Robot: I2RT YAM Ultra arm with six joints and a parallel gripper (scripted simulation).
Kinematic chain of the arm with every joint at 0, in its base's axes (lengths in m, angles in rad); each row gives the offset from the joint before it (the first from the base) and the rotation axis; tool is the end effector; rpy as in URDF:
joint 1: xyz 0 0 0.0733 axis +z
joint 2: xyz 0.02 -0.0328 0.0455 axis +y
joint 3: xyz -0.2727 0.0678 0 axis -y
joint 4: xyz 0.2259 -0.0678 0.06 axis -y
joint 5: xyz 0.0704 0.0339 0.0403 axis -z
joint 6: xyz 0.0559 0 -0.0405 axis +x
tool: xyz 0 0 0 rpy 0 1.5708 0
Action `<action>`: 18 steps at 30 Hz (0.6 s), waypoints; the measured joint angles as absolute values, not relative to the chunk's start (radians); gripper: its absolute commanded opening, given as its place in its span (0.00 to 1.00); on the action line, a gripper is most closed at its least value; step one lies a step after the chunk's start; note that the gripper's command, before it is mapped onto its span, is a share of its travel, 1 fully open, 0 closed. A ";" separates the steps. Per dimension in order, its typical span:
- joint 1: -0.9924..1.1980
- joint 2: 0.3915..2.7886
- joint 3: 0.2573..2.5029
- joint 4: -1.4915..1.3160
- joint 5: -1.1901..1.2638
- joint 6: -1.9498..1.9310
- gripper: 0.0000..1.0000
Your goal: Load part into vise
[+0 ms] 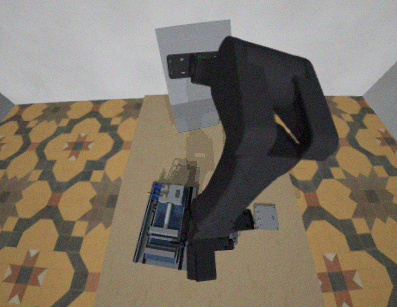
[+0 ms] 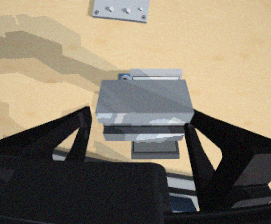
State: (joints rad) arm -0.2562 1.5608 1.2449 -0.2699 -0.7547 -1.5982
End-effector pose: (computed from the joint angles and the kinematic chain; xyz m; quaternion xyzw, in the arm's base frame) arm 0.3419 -0.0488 0.3167 -0.6458 0.5332 -0.1568 0.5235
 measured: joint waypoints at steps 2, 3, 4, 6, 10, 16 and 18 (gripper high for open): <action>-0.263 1.570 1.250 -0.270 -0.778 -1.604 0.81; -0.266 1.574 1.252 -0.270 -0.789 -1.607 0.81; -0.269 1.578 1.254 -0.270 -0.799 -1.609 0.81; -0.272 1.583 1.256 -0.271 -0.813 -1.613 0.81; -0.279 1.595 1.265 -0.274 -0.850 -1.623 0.81; -0.294 1.618 1.281 -0.278 -0.904 -1.638 0.81; -0.298 1.626 1.286 -0.280 -0.921 -1.643 0.81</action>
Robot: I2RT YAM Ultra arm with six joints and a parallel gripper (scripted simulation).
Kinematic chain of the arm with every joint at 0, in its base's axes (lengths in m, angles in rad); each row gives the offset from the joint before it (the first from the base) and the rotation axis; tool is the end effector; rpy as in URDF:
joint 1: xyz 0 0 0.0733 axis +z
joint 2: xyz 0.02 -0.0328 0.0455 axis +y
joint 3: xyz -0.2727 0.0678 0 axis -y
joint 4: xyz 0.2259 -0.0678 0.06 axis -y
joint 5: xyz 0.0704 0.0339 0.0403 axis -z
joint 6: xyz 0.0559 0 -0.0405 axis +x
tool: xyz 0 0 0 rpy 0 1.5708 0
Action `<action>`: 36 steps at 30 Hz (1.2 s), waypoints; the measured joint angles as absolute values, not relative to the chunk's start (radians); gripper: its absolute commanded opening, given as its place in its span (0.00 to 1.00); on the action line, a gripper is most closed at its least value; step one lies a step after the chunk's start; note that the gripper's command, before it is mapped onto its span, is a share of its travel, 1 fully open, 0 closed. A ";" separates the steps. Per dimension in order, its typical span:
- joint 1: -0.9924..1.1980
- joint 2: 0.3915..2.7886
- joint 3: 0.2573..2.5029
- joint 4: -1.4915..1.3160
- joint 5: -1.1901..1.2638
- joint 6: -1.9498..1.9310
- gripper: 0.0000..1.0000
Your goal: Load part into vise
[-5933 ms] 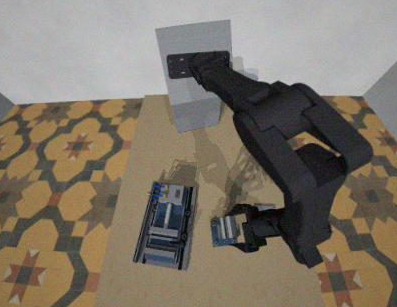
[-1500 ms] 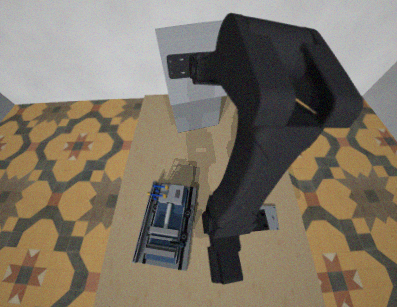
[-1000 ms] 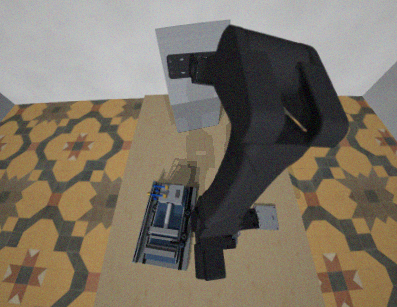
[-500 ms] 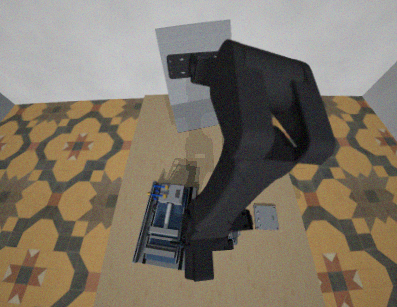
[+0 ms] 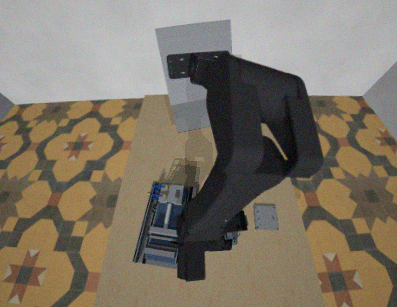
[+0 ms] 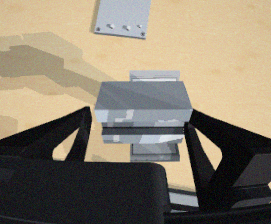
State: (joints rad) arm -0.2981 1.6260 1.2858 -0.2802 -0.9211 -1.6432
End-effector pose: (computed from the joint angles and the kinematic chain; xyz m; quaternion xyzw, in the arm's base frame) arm 0.3505 -0.0600 0.3115 -0.6553 0.4964 -0.1150 0.5576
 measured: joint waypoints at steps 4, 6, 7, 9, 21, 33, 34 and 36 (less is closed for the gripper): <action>-0.304 1.639 1.293 -0.284 -0.950 -1.653 0.81; -0.306 1.643 1.296 -0.288 -0.961 -1.657 0.81; -0.307 1.645 1.299 -0.290 -0.967 -1.659 0.81; -0.309 1.650 1.304 -0.292 -0.980 -1.664 0.81; -0.323 1.682 1.327 -0.310 -1.044 -1.690 0.81; -0.329 1.700 1.345 -0.326 -1.082 -1.709 0.81; -0.329 1.702 1.346 -0.327 -1.085 -1.710 0.81; -0.330 1.704 1.348 -0.330 -1.090 -1.713 0.81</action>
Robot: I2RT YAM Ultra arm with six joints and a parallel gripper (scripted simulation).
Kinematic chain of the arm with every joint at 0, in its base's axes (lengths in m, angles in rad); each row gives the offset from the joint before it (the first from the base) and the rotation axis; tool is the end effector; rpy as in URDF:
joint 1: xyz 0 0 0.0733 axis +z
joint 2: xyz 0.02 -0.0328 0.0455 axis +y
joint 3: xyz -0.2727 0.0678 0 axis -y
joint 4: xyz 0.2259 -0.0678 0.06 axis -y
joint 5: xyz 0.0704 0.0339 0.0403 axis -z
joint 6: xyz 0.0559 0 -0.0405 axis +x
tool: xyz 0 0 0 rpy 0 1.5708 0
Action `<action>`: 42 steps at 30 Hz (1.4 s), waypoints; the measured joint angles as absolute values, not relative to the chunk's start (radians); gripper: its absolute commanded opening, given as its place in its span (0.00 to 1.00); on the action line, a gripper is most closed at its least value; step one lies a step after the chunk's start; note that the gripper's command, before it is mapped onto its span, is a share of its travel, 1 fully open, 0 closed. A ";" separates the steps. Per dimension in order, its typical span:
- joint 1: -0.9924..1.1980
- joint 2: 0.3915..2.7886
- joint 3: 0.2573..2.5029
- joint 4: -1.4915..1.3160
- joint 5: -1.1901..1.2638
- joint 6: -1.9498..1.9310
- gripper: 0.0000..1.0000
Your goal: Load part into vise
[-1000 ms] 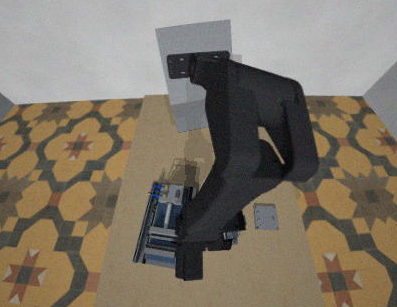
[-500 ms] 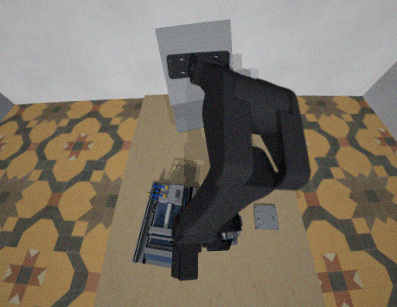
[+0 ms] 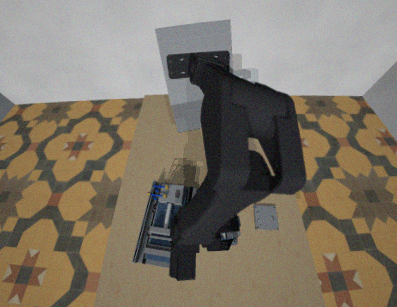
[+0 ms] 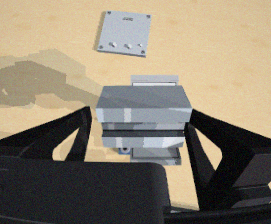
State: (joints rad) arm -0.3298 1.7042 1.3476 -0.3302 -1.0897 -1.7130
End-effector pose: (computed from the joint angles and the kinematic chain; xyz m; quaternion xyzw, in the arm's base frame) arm 0.3601 -0.0697 0.3052 -0.6638 0.4540 -0.0674 0.5906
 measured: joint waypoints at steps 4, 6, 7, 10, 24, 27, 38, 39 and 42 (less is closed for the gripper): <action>-0.331 1.706 1.349 -0.334 -1.095 -1.716 0.81; -0.331 1.706 1.351 -0.336 -1.098 -1.718 0.81; -0.331 1.706 1.351 -0.336 -1.099 -1.719 0.81; -0.332 1.706 1.353 -0.337 -1.103 -1.721 0.81; -0.332 1.706 1.355 -0.341 -1.108 -1.724 0.81; -0.332 1.706 1.355 -0.341 -1.108 -1.724 0.81; -0.332 1.706 1.355 -0.341 -1.109 -1.724 0.81; -0.332 1.706 1.355 -0.341 -1.109 -1.724 0.81; -0.332 1.706 1.355 -0.341 -1.109 -1.724 0.81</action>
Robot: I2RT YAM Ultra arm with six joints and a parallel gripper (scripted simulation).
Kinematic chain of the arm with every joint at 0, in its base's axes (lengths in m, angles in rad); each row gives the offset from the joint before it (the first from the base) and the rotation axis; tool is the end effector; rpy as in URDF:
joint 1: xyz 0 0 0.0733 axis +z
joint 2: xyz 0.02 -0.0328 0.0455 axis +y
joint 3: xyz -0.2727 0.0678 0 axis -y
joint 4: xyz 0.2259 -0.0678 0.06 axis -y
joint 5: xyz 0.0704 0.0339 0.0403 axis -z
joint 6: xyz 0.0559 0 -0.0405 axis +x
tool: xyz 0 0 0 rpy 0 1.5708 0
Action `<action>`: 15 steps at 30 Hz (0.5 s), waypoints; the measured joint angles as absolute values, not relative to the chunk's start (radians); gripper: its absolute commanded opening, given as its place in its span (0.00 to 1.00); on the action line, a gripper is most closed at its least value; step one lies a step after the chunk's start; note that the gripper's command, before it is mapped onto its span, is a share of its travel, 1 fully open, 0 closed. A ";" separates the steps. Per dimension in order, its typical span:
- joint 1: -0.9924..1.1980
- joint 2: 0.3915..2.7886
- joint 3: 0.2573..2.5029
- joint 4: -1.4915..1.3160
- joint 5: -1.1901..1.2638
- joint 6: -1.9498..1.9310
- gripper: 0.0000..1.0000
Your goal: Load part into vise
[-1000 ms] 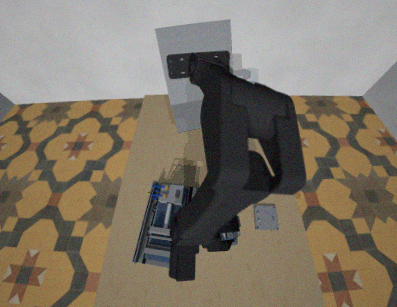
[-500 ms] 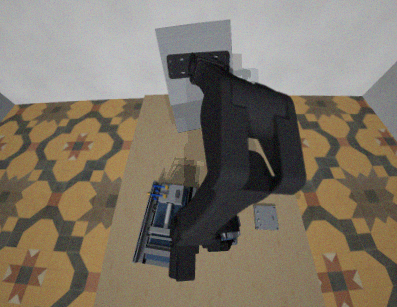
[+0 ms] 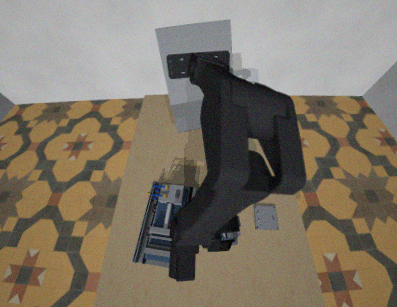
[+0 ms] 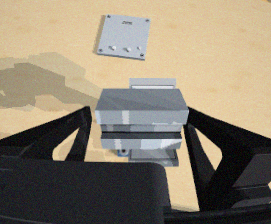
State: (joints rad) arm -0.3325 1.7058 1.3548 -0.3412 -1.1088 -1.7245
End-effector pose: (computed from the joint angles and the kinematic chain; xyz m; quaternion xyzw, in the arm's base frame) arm 0.3595 -0.0701 0.3067 -0.6652 0.4470 -0.0638 0.5947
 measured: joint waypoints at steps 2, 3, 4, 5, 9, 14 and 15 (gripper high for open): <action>-0.332 1.706 1.355 -0.341 -1.109 -1.724 0.81; -0.332 1.706 1.355 -0.341 -1.109 -1.724 0.81; -0.332 1.706 1.355 -0.341 -1.109 -1.724 0.81; -0.332 1.706 1.355 -0.341 -1.109 -1.724 0.81; -0.332 1.706 1.355 -0.341 -1.109 -1.724 0.81; -0.332 1.706 1.355 -0.341 -1.109 -1.724 0.81; -0.332 1.706 1.355 -0.341 -1.109 -1.724 0.00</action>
